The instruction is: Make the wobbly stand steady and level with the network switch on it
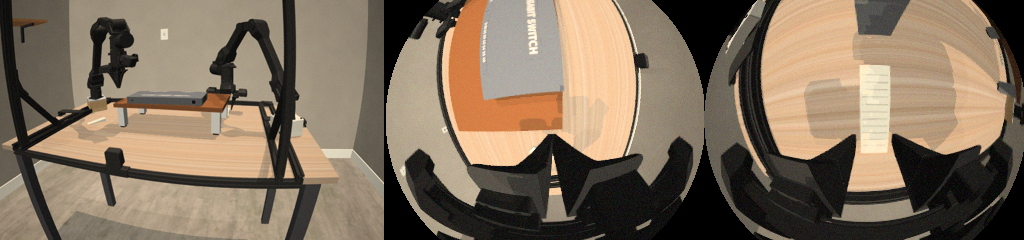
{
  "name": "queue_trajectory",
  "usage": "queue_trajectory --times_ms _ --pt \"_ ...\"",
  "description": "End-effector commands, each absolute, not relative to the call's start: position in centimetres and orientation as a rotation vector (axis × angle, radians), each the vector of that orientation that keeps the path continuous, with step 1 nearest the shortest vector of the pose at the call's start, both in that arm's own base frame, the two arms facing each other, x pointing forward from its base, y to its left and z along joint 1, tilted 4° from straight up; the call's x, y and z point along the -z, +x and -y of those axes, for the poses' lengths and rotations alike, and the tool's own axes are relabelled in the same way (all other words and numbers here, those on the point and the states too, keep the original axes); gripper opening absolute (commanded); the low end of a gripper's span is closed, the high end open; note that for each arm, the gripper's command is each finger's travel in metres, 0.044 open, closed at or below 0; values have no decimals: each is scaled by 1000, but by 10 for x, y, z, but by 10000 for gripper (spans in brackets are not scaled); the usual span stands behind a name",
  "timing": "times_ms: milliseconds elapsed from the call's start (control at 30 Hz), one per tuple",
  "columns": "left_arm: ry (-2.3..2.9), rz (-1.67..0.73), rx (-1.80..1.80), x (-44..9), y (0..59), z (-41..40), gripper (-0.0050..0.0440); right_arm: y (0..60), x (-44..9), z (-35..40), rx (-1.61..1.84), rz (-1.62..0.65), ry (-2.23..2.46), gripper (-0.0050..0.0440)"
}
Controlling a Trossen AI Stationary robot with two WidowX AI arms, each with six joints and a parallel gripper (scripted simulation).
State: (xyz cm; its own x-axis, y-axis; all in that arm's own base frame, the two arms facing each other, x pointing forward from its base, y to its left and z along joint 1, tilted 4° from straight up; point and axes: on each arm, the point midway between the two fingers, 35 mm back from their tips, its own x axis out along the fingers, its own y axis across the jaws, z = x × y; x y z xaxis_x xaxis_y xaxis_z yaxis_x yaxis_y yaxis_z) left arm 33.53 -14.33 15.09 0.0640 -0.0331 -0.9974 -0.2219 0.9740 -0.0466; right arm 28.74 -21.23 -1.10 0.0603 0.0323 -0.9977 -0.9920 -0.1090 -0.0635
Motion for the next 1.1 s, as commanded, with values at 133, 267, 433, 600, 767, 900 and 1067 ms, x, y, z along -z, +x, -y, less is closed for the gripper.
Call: queue_trajectory --times_ms 133,267,433,600,767,900,1067 --pt "-207 -1503 -144 -151 335 143 0 287 11 212 -1256 -1088 -1297 245" --pt "-207 -1503 -144 -151 335 143 0 287 11 212 -1256 -1088 -1297 245" --pt "-207 -1503 -144 -151 335 143 0 287 11 212 -1256 -1088 -1297 245" --pt "-207 -1503 -144 -151 335 143 0 287 11 212 -1256 -1088 -1297 245" --pt "-207 -1503 -144 -151 335 143 0 287 11 212 -1256 -1088 -1297 245" --pt "-207 -1503 -144 -151 335 143 0 284 -44 214 -1257 -1092 -1293 245" --pt "-207 -1503 -144 -151 335 143 0 284 -44 214 -1257 -1092 -1293 245"
